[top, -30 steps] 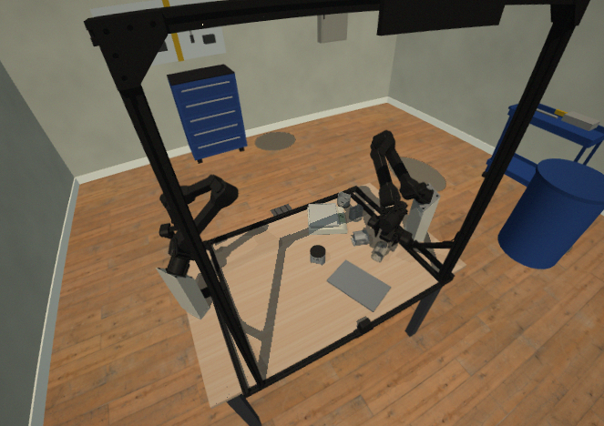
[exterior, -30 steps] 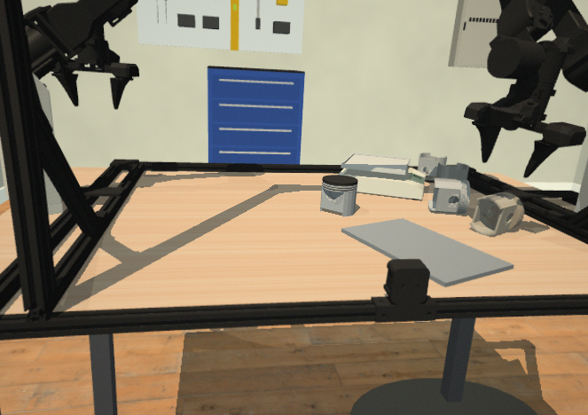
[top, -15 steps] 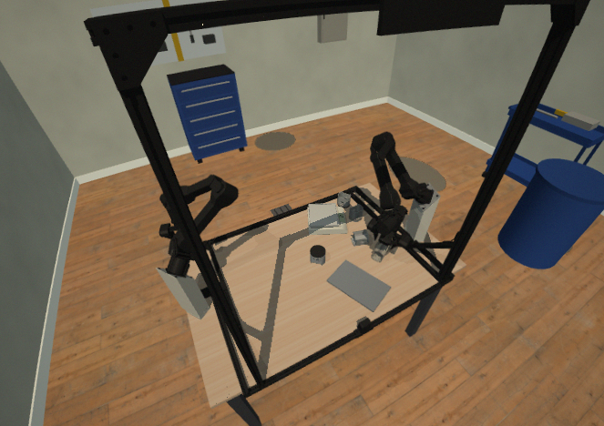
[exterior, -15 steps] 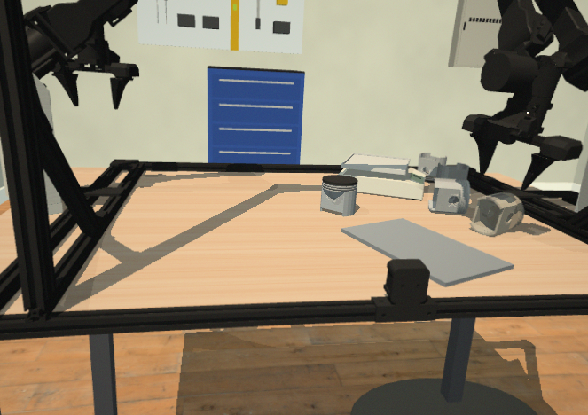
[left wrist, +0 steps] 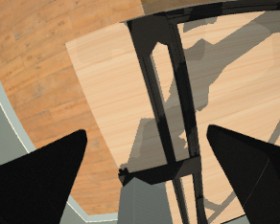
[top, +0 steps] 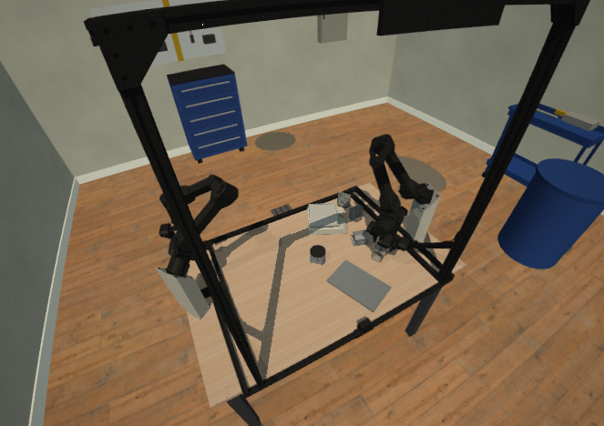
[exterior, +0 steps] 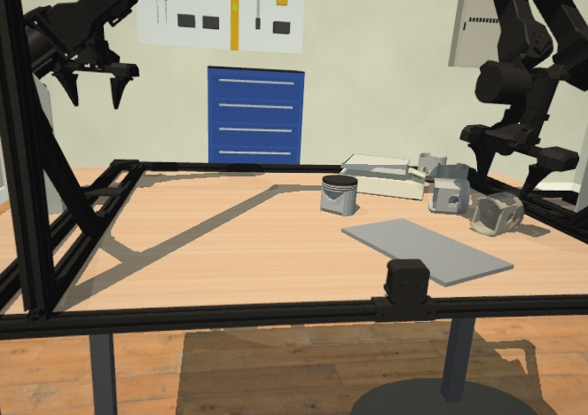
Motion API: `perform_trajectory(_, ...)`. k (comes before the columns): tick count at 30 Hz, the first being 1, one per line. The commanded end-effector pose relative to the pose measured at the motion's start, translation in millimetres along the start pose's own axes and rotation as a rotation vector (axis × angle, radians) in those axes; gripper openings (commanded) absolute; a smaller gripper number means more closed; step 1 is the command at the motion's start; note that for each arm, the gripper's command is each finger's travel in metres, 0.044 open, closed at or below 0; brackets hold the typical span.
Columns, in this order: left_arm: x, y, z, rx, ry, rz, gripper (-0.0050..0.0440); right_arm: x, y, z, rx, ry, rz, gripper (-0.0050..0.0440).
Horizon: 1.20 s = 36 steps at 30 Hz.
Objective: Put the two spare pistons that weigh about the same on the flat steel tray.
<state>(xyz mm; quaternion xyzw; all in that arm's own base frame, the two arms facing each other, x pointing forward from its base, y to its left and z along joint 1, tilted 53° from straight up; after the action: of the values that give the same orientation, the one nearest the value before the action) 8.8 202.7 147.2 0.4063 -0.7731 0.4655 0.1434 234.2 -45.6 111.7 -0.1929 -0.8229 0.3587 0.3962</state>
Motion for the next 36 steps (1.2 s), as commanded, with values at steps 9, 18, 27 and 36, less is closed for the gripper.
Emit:
perform_trajectory(9, 0, 0, 0, 0.000, 0.000, 0.002, 0.0440, -18, 2, 2, 0.012, 0.005, -0.008, 0.0378)
perform_trajectory(18, 0, 0, 0, 0.000, 0.000, 0.002, 0.0440, -33, 2, 2, 0.012, 0.005, -0.008, 0.0378)
perform_trajectory(27, 0, 0, 0, 0.000, 0.000, 0.002, 0.0440, -44, 3, 2, 0.012, 0.005, -0.008, 0.0378)
perform_trajectory(36, 0, 0, 0, 0.000, 0.000, 0.002, 0.0440, -54, 3, 2, 0.011, 0.006, -0.010, 0.0158)
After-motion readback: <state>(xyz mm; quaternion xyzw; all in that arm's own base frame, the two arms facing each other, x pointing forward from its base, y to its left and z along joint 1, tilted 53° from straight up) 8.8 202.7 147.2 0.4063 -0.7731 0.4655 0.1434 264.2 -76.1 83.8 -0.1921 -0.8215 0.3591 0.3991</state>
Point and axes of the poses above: on each arm, the point midway between the two fingers, 35 mm back from their tips, its own x axis back along the fingers, its own y axis across the jaws, z = x × y, the point moved 4 cm from there along x, back along the fingers, and after that the axes turned 11 degrees about x, right-handed, at the moved point
